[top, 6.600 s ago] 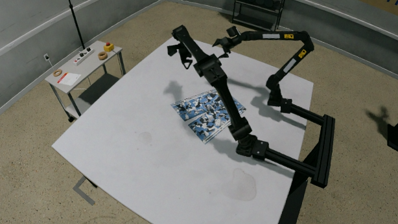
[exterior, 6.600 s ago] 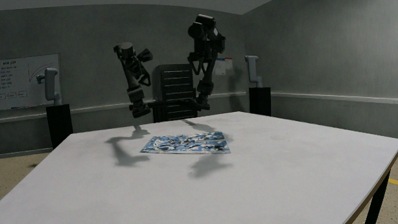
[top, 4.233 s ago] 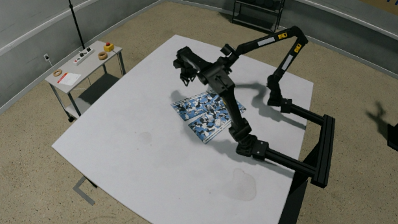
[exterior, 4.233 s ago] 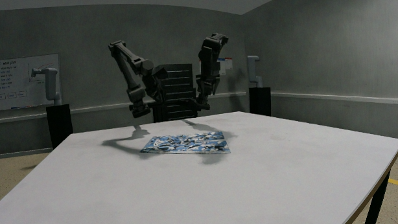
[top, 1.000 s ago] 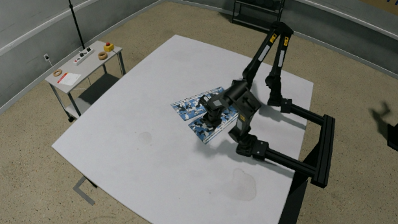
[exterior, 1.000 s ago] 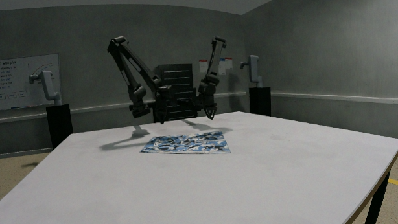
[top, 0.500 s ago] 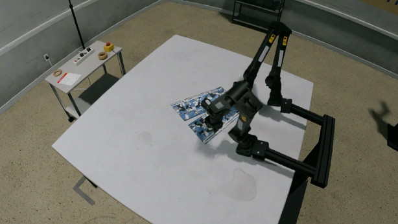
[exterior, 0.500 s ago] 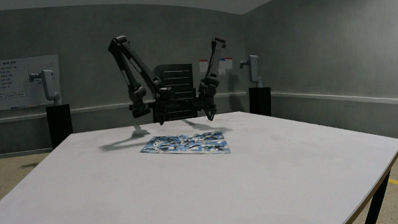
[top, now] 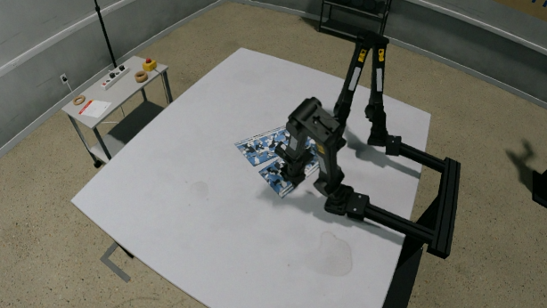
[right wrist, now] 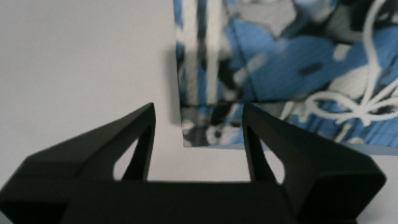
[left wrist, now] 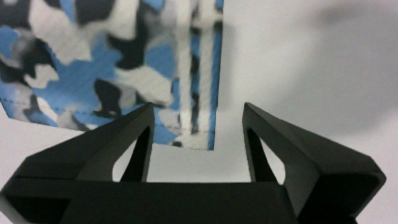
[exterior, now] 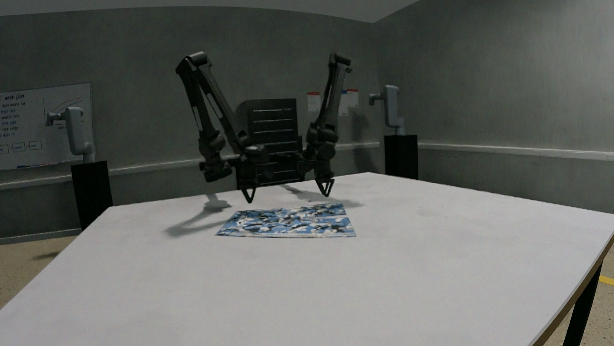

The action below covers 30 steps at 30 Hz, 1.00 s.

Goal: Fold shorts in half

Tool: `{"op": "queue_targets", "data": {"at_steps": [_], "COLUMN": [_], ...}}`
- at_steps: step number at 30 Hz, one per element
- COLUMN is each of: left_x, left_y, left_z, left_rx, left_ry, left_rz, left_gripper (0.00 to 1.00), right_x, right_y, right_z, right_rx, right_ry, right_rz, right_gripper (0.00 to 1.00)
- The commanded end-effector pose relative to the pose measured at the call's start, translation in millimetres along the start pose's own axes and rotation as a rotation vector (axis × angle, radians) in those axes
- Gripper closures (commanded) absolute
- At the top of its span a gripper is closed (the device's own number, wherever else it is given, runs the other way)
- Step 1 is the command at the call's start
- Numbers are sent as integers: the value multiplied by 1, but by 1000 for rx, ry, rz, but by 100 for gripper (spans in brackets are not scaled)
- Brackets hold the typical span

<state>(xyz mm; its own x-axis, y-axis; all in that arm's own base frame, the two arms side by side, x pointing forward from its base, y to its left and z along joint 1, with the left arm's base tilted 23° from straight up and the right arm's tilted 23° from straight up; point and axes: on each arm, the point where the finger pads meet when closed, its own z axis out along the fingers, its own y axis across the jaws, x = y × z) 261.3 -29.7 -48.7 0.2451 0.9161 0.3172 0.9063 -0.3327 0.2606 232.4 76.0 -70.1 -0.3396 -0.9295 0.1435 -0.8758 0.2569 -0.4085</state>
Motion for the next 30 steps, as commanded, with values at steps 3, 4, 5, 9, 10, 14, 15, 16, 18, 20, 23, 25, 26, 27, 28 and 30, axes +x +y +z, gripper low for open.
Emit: {"op": "queue_targets", "data": {"at_steps": [3, 4, 5, 9, 10, 14, 15, 16, 18, 20, 23, 25, 26, 27, 28, 30], "left_x": [0, 0, 0, 2, 1, 1, 1, 1, 1, 1, 1, 1, 1, 1, 1, 1], "left_y": [3, 2, 2, 23, 26, 8, 9, 9, 7, 9, 9, 13, 14, 9, 5, 7], "left_z": [21, 23, 23, 14, 12, 24, 25, 26, 29, 31, 30, 33, 34, 36, 37, 39], "left_rx": [-9, -8, -8, -67, -74, -22, -22, -22, -19, -21, -23, -30, -31, -24, -16, -19], "left_ry": [-1, -1, -1, 1, 1, 0, 0, 0, 0, 1, 0, 1, 1, 1, 0, 0], "left_rz": [15, 15, 15, 7, 8, 15, 15, 15, 16, 16, 12, 14, 13, 15, 18, 17], "left_gripper": [44, 44, 44, 44, 44, 44, 44, 44, 44, 44, 44, 44, 44, 44, 44, 44], "right_x": [-1, 0, 0, -8, -12, -11, -11, -8, -7, -6, -6, -8, -8, -8, -8, -9], "right_y": [-3, -2, -2, -11, -14, -12, -12, -10, -9, -8, -8, -9, -10, -9, -9, -11], "right_z": [20, 23, 23, 19, 18, 19, 19, 24, 26, 29, 29, 31, 33, 34, 35, 37], "right_rx": [5, 4, 4, 22, 29, 24, 25, 18, 16, 14, 13, 17, 18, 17, 17, 19], "right_ry": [-8, -6, -6, -26, -35, -29, -30, -22, -19, -16, -16, -20, -20, -20, -19, -22], "right_rz": [-13, -14, -14, -2, -1, -6, -5, -9, -10, -12, -8, -10, -9, -10, -10, -8], "right_gripper": [44, 44, 44, 44, 44, 44, 44, 44, 44, 44, 44, 44, 44, 44, 44, 44]}}
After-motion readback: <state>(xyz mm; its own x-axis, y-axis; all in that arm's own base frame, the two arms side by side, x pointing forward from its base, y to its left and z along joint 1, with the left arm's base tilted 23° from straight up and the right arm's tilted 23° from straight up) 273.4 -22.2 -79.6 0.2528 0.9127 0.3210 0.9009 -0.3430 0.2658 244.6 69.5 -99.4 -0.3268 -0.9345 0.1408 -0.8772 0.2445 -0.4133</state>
